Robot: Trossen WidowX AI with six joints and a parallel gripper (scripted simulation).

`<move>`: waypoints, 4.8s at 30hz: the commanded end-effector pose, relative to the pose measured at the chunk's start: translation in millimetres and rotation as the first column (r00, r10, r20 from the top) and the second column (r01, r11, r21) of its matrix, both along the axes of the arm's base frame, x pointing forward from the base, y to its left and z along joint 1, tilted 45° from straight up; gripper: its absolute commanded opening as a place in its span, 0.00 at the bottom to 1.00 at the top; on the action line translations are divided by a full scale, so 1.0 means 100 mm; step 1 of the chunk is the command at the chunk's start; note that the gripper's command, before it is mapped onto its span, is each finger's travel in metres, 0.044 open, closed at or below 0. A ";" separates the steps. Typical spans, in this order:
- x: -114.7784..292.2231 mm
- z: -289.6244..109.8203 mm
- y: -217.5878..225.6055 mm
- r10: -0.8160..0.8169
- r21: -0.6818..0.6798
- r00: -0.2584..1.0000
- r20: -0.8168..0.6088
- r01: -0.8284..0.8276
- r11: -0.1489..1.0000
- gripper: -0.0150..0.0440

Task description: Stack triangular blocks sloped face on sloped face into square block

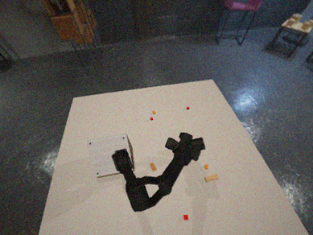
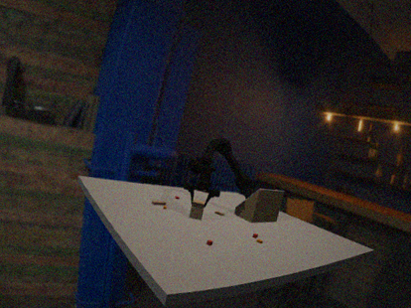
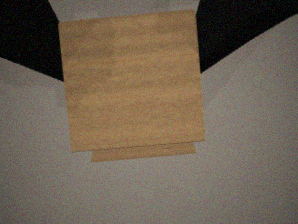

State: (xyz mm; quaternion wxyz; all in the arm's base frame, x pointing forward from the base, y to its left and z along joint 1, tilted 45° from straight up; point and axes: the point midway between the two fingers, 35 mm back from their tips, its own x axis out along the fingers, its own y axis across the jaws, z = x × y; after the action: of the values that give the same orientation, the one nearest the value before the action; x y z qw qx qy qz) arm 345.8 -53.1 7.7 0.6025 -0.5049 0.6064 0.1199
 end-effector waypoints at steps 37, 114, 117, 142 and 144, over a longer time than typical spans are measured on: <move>0.05 -0.19 -0.09 0.006 -0.004 1.000 0.004 -0.006 1.000 0.25; 0.05 -0.19 -0.09 0.002 -0.004 1.000 0.004 -0.002 1.000 1.00; 0.00 0.13 0.11 0.001 0.000 1.000 0.003 -0.001 1.000 1.00; -0.15 0.67 0.42 0.015 0.005 1.000 0.016 -0.015 1.000 1.00; -0.15 0.67 0.42 0.015 0.005 1.000 0.016 -0.015 1.000 1.00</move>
State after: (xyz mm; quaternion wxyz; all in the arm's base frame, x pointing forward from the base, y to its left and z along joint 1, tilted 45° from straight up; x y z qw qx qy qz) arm 330.3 -11.9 75.2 0.6083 -0.5074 0.5984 0.1201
